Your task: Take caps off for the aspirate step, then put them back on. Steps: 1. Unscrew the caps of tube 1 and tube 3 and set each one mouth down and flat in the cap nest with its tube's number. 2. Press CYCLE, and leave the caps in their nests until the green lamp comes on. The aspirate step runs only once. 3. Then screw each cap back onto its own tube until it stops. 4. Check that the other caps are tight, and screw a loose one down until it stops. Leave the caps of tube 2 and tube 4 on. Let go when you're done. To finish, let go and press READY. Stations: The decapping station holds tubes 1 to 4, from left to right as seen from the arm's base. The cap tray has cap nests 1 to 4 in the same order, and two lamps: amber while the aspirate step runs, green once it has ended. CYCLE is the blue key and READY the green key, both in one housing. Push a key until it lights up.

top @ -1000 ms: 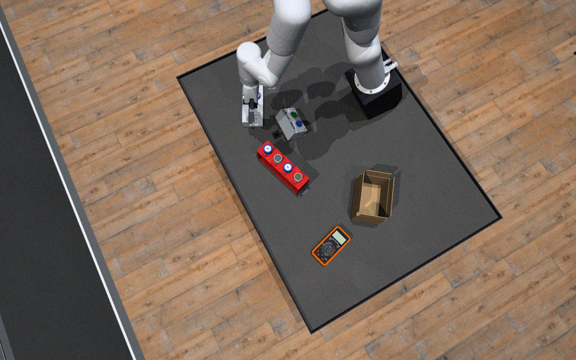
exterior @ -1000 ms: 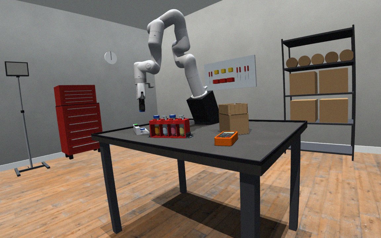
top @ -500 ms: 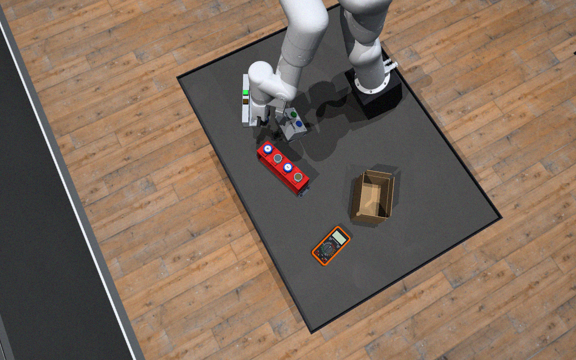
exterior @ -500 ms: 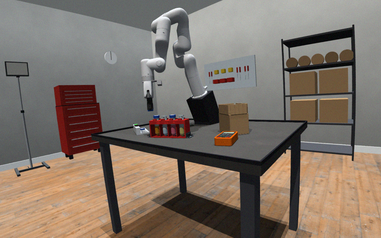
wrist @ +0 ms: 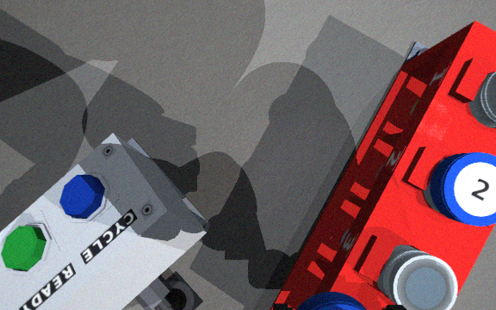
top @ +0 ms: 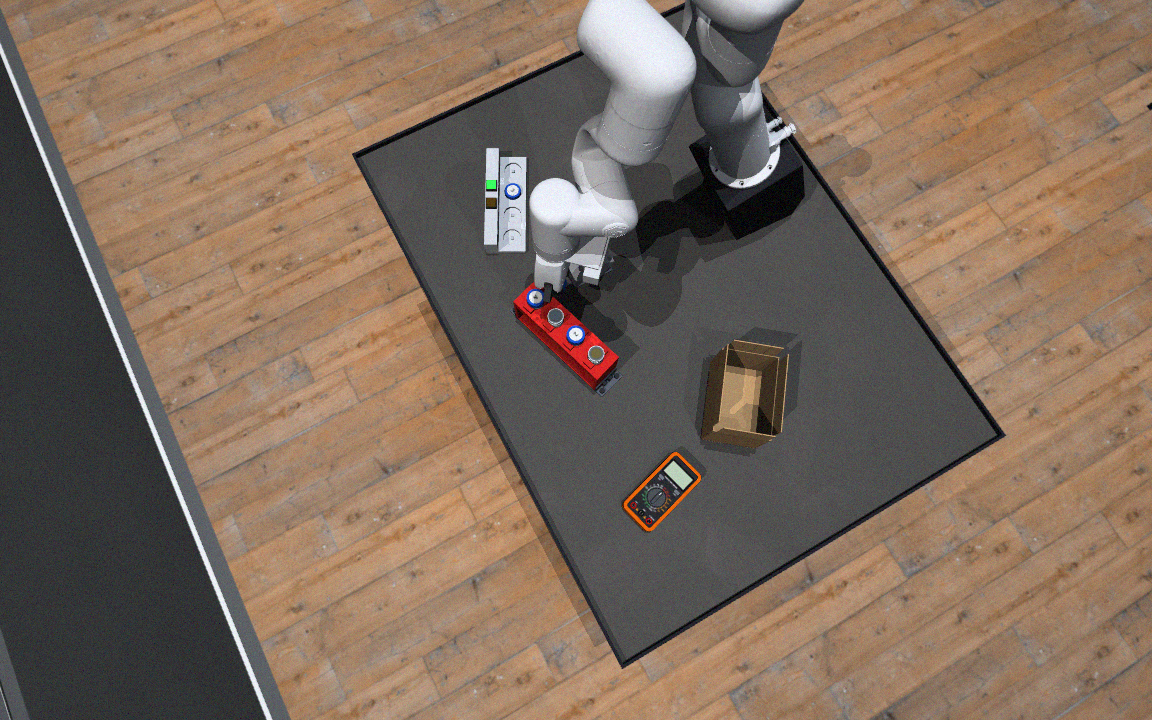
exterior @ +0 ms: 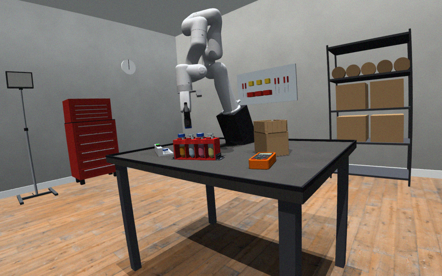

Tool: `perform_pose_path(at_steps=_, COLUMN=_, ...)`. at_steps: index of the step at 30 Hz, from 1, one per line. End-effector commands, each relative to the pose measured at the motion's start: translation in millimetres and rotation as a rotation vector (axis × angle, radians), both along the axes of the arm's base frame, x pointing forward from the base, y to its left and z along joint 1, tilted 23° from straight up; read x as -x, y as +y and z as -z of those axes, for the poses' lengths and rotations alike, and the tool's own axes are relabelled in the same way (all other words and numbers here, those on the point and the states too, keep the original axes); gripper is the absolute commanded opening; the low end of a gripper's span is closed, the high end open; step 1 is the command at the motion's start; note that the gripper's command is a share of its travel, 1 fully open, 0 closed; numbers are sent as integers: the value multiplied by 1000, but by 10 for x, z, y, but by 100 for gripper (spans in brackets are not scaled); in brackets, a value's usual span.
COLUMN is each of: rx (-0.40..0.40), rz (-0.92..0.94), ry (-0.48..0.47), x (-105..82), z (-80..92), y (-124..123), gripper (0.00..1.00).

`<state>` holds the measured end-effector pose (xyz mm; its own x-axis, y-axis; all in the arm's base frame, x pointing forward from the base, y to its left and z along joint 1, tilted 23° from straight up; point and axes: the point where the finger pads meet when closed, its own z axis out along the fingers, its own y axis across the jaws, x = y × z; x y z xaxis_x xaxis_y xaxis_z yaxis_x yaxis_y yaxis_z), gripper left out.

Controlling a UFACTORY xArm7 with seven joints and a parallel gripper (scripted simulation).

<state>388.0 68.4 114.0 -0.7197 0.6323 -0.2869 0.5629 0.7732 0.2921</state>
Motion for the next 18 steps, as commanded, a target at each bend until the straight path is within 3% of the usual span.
perform_pose_path(at_steps=1, rx=25, rz=17, ry=9, x=22, z=-11, y=351, gripper=0)
perform_pose_path(at_steps=3, rx=25, rz=17, ry=9, x=41, z=-5, y=509, gripper=0)
perform_pose_path(at_steps=5, rx=25, rz=17, ry=9, x=41, z=-5, y=509, gripper=0)
perform_pose_path(at_steps=16, rx=25, rz=17, ry=9, x=149, z=24, y=1395, gripper=0)
perform_pose_path(at_steps=18, rx=25, rz=17, ry=9, x=153, z=25, y=1426, gripper=0)
